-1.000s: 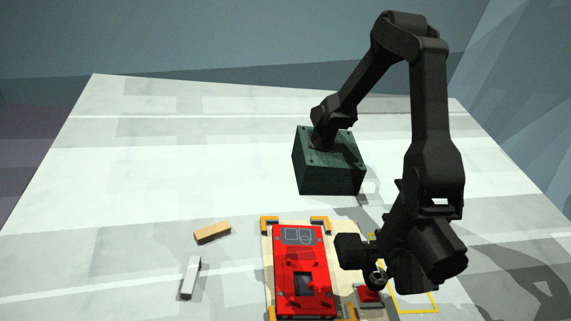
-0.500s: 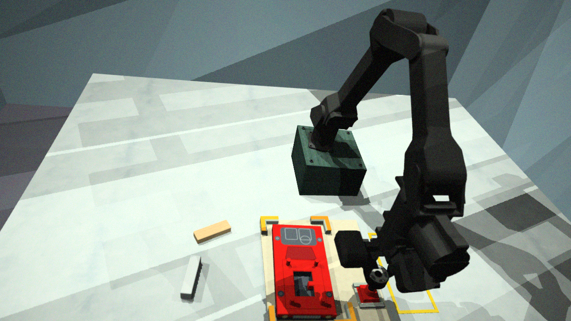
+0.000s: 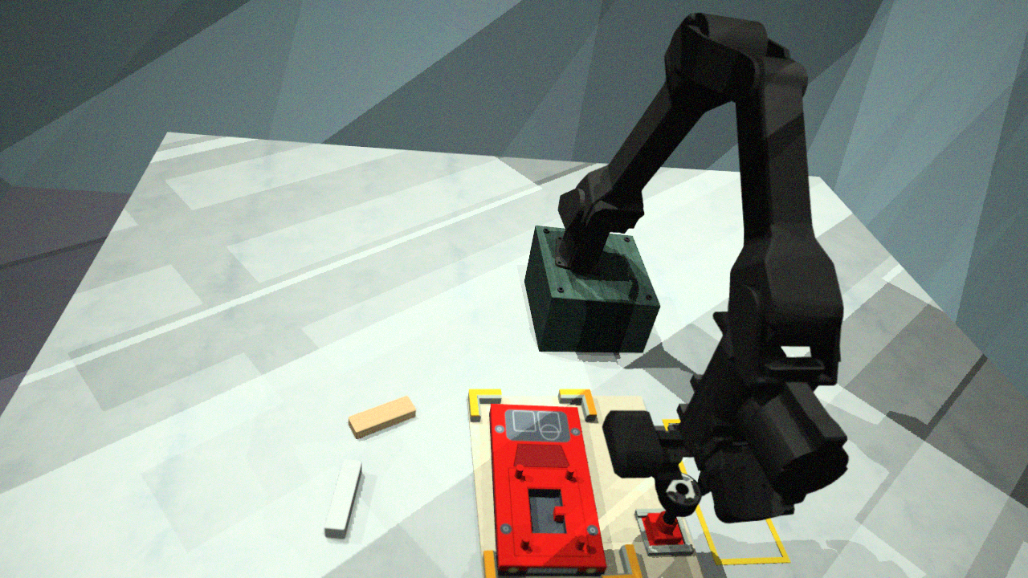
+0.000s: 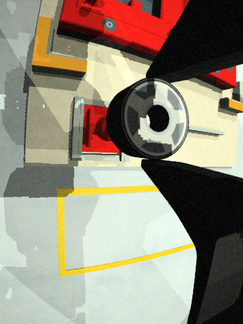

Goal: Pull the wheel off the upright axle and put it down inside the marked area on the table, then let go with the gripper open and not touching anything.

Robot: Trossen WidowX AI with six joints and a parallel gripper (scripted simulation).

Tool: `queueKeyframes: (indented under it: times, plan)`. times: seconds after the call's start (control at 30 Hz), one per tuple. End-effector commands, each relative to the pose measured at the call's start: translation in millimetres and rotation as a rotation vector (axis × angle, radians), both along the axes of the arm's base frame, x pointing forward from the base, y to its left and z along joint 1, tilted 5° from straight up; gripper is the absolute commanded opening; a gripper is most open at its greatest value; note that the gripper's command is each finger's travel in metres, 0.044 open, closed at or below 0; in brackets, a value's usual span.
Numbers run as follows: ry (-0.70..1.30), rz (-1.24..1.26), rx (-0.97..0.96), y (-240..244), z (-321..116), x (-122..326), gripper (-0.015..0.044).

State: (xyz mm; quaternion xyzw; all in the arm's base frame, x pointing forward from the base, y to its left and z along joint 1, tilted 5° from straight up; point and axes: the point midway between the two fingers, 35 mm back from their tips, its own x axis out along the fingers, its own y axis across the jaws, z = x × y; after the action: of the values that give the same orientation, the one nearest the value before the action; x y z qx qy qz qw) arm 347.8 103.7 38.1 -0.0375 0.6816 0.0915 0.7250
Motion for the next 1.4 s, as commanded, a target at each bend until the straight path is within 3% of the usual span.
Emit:
queueKeyframes:
  times: [0.0, 0.17, 0.33, 0.97, 1.37]
  plan:
    - [-0.009, 0.003, 0.004, 0, 13, 1, 0.0]
    - [-0.009, 0.003, 0.004, -4, 35, -5, 0.0]
    - [-0.001, 0.0, 0.0, -1, 27, -8, 0.0]
    - [-0.002, 0.003, 0.013, 79, 38, -75, 0.0]
    - [-0.002, 0.003, 0.013, 82, 17, -74, 0.0]
